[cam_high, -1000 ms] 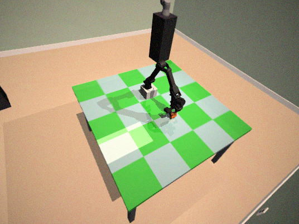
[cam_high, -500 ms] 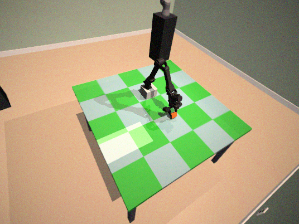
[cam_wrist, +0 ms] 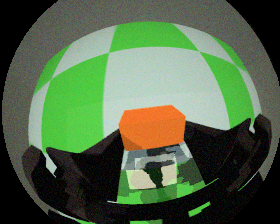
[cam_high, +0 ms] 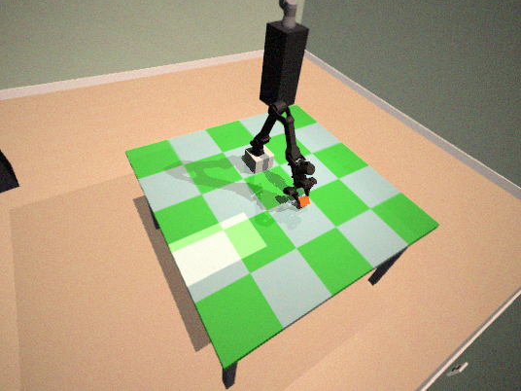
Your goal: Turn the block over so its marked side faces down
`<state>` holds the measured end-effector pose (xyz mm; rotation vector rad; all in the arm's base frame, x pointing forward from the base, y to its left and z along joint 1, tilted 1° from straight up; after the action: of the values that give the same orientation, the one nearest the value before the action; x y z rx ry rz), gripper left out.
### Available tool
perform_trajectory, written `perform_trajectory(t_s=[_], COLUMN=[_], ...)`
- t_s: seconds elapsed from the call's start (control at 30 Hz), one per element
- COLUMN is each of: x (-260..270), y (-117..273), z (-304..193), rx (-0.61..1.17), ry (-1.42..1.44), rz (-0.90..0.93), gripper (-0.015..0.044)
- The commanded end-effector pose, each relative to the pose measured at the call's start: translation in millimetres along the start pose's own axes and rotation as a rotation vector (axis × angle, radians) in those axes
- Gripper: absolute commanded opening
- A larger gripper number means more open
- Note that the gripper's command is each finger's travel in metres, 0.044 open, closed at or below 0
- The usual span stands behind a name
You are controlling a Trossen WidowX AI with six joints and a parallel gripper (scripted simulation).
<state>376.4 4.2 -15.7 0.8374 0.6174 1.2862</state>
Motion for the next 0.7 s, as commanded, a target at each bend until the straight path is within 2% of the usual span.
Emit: perform_trajectory(t_s=[0.0, 0.67], x=[0, 0], y=[-9, -33], z=[-2, -17], rx=[-0.050, -0.328], ry=[0.002, 0.006], rz=[0.000, 0.024], gripper=[0.0000, 0.0000])
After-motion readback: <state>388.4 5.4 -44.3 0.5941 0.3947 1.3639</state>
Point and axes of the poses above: the point midway between the two fingers, 35 mm back from their tips, its own y axis back along the fingers, its own x axis across the jaws, z = x × y, the point moved 1 cm from there along y, back along the fingers, and after that the axes turned 5 degrees about -y, right-handed, at the moved point
